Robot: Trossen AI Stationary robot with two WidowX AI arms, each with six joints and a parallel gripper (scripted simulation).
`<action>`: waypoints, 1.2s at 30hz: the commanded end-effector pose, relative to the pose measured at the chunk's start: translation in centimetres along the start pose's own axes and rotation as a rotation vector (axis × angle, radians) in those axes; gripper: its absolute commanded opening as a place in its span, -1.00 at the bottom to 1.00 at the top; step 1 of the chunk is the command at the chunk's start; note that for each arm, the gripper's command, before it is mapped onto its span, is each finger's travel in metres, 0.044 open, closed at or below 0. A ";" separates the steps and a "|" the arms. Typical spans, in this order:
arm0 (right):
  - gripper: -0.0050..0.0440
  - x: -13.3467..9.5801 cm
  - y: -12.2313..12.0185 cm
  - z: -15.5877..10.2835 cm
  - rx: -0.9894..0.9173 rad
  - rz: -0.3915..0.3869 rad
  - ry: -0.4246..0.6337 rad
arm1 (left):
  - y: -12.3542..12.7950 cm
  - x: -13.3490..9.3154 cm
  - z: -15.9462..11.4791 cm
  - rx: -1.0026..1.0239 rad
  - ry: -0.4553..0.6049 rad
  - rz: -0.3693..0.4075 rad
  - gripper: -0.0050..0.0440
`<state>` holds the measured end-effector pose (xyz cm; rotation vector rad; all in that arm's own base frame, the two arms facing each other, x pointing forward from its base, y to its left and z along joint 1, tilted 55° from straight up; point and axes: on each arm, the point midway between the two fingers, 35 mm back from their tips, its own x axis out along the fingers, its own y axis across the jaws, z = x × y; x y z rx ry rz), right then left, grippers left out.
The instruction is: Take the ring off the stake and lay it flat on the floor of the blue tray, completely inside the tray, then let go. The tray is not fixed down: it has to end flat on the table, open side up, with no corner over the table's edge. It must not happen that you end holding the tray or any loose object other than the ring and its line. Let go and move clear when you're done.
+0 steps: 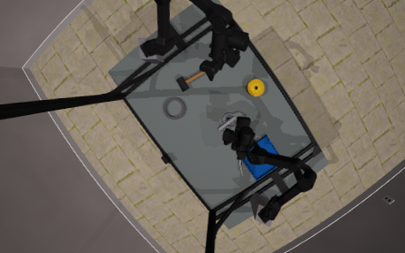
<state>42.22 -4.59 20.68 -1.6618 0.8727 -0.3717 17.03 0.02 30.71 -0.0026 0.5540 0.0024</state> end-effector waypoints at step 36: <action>-0.80 -0.6 -2.6 -0.3 -0.183 0.114 -0.023 | 0.0 0.0 0.0 0.003 0.000 -0.002 0.84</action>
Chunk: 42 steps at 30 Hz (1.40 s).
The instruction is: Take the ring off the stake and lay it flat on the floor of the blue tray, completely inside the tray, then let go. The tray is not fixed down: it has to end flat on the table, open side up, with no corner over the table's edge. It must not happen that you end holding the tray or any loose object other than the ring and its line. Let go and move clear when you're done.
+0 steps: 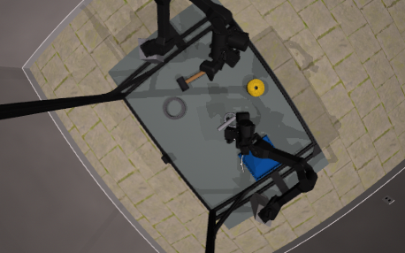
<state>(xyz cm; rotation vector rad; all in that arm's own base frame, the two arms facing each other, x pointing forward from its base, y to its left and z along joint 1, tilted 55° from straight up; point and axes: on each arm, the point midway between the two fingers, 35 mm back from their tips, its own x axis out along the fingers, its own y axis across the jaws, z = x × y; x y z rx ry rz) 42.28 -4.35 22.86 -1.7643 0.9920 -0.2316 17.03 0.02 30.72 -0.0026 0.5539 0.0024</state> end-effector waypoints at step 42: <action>-0.80 -1.7 -0.8 1.3 -0.096 -0.017 0.072 | 0.0 0.0 0.0 0.003 0.000 -0.002 0.84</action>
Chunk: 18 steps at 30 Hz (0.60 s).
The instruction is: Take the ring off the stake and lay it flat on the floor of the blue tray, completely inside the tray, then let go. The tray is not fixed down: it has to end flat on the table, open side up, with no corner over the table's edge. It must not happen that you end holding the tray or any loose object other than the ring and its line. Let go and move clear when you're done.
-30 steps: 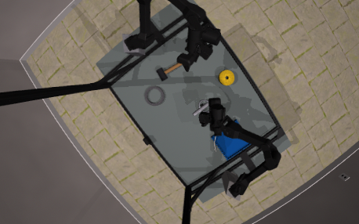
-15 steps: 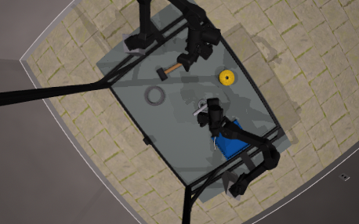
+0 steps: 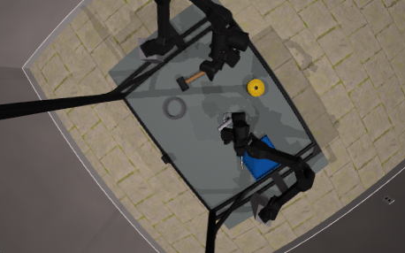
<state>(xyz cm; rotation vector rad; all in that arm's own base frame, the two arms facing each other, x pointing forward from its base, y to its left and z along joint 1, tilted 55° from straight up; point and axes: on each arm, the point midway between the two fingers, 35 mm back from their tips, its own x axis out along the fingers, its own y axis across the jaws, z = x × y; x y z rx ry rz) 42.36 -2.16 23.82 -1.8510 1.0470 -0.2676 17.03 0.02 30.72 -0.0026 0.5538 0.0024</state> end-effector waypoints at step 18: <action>-0.80 -0.3 0.7 0.9 -0.026 -0.023 0.042 | 0.0 0.0 0.0 0.003 0.000 -0.002 0.84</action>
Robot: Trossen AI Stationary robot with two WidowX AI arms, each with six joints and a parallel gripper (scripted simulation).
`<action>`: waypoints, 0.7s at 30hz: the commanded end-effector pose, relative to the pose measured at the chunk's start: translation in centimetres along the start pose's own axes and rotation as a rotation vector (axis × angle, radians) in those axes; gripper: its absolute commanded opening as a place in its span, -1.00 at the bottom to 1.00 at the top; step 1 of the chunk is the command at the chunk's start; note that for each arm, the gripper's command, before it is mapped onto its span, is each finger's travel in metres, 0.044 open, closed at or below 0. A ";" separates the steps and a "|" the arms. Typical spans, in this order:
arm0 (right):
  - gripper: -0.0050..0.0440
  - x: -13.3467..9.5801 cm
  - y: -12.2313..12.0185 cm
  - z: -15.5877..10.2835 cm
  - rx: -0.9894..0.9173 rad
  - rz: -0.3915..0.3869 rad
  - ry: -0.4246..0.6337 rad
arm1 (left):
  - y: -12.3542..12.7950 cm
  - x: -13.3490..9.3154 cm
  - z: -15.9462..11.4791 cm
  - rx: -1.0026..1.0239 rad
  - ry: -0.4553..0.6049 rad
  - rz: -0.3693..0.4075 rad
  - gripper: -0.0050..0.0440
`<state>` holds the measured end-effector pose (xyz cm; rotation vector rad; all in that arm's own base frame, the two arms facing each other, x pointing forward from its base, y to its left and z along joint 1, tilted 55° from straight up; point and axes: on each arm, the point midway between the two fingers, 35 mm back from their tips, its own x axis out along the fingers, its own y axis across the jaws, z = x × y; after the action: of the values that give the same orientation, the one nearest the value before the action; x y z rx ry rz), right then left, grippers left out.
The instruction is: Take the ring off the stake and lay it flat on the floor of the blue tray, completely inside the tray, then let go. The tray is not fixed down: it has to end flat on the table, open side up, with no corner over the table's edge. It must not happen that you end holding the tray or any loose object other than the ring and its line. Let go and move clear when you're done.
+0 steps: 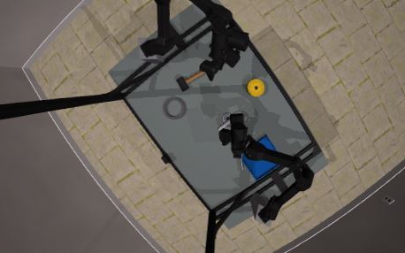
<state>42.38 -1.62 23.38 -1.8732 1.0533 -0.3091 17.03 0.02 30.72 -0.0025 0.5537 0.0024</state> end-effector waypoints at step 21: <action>-0.80 -0.2 0.9 1.0 -0.029 -0.026 0.047 | 0.0 0.0 0.0 0.003 0.000 -0.002 0.84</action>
<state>42.45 -1.06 22.78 -1.8986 1.0587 -0.3609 17.03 0.02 30.72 -0.0025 0.5536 0.0024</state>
